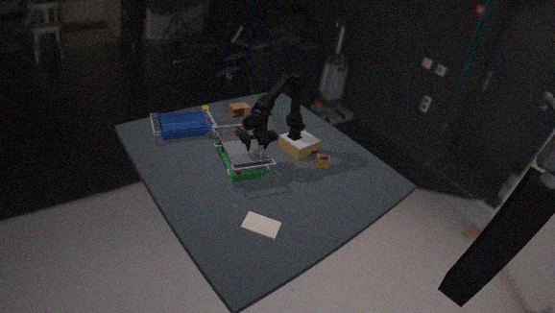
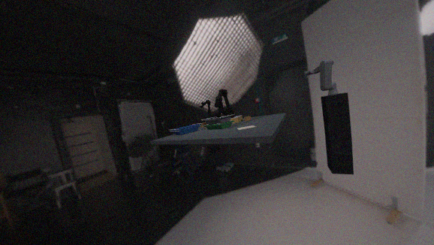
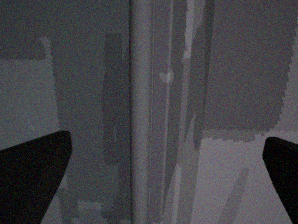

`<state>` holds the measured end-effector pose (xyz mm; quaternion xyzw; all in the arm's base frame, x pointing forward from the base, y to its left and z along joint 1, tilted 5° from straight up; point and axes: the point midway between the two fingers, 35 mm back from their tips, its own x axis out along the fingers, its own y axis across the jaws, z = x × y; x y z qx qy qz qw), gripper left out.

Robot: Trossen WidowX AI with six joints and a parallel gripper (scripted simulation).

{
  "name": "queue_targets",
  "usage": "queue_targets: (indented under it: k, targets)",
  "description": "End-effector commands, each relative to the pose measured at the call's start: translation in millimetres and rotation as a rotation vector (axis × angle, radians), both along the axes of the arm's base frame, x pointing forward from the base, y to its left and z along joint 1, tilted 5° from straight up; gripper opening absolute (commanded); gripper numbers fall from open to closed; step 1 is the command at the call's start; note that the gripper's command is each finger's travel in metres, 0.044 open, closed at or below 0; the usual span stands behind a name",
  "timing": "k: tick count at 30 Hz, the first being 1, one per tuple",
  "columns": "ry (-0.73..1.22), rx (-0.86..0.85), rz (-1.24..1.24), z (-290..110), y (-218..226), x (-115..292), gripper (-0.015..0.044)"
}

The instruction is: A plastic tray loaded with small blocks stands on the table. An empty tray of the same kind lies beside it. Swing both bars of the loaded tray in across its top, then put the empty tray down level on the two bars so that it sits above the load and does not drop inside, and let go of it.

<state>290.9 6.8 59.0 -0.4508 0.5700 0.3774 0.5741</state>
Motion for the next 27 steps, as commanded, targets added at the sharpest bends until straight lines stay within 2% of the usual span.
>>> queue_targets:
  k: [1,7,23,27]
  targets:
    - [0.0,0.0,0.0,0.0,0.0,0.0,0.044]
    - [0.0,0.0,0.0,9.5,0.9,1.4,0.044]
    - [0.003,0.004,-0.002,101.2,8.0,-4.2,0.044]
    - [0.004,0.004,-0.002,109.7,8.4,-6.5,0.044]
